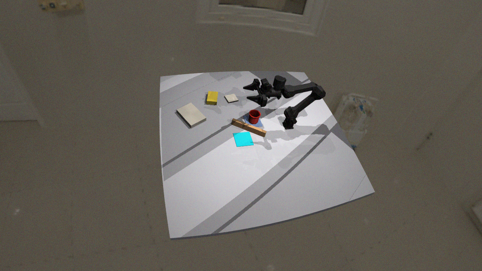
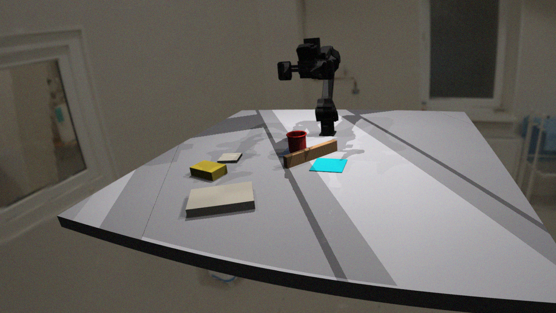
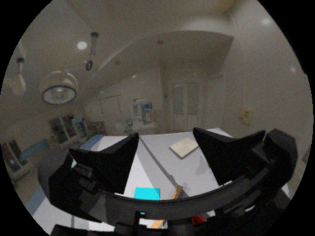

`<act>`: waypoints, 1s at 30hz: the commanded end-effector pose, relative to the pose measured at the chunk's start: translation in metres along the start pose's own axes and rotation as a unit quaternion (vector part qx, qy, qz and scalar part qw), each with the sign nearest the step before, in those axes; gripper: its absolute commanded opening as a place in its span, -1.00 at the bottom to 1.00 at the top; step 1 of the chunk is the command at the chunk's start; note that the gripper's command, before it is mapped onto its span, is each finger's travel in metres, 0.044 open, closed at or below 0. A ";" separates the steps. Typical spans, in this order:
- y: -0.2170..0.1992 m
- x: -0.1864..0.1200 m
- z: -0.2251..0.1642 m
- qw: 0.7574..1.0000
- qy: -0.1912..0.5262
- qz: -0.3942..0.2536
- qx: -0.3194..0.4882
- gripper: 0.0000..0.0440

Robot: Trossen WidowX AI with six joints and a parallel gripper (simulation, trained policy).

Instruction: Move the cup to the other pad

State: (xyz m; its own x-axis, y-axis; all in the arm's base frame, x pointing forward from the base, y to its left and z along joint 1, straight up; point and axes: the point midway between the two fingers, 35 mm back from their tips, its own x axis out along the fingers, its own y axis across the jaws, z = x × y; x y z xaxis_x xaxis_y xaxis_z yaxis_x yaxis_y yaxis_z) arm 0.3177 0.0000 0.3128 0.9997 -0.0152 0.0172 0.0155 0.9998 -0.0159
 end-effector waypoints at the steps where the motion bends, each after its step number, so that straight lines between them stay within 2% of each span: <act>1: 0.000 0.000 -0.001 1.000 0.003 0.000 0.002 0.70; 11: 0.011 -0.004 -0.019 0.998 0.059 0.011 0.033 -0.49; 13: 0.014 -0.004 -0.023 0.996 0.074 0.014 0.038 -0.65; 22: 0.028 -0.006 -0.034 0.987 0.140 0.031 0.067 -0.74; 30: 0.039 -0.010 -0.042 0.975 0.201 0.040 0.090 -0.71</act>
State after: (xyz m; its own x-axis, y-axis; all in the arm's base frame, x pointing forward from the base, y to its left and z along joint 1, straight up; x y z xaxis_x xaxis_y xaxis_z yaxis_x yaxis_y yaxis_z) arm 0.3102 0.0338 0.2703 0.9369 0.0789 -0.3405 -0.0262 0.9873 0.1568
